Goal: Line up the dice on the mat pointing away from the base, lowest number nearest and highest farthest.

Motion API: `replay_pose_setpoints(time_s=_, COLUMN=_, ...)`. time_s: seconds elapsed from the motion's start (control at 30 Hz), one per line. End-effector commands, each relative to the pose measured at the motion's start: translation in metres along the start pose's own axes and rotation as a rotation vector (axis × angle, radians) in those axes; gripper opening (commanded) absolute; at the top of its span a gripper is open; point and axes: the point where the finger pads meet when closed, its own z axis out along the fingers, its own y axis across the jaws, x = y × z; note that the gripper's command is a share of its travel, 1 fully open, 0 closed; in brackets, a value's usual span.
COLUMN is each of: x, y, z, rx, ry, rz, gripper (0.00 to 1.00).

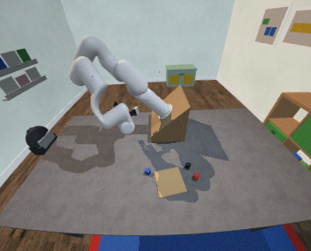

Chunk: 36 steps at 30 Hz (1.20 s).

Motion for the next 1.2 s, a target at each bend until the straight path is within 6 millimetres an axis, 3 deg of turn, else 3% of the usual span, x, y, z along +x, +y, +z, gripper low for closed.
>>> replay_pose_setpoints(time_s=0.0, x=0.0, y=0.0, z=0.0, rx=-0.001, ry=-0.001, rz=0.001, gripper=1.0)
replay_pose_setpoints(time_s=0.6, x=-0.001, y=0.002, z=-0.002, rx=-0.012, ry=-0.003, rz=0.009, gripper=1.0)
replay_pose_setpoints(time_s=0.7, x=-0.008, y=0.03, z=-0.027, rx=-0.142, ry=-0.027, rz=0.087, gripper=1.0)
replay_pose_setpoints(time_s=1.03, x=-0.016, y=0.074, z=-0.083, rx=-0.383, ry=-0.045, rz=0.213, gripper=1.0)
replay_pose_setpoints(time_s=1.1, x=-0.016, y=0.074, z=-0.083, rx=-0.383, ry=-0.045, rz=0.213, gripper=1.0)
replay_pose_setpoints(time_s=1.17, x=-0.017, y=0.088, z=-0.109, rx=-0.48, ry=-0.042, rz=0.256, gripper=1.0)
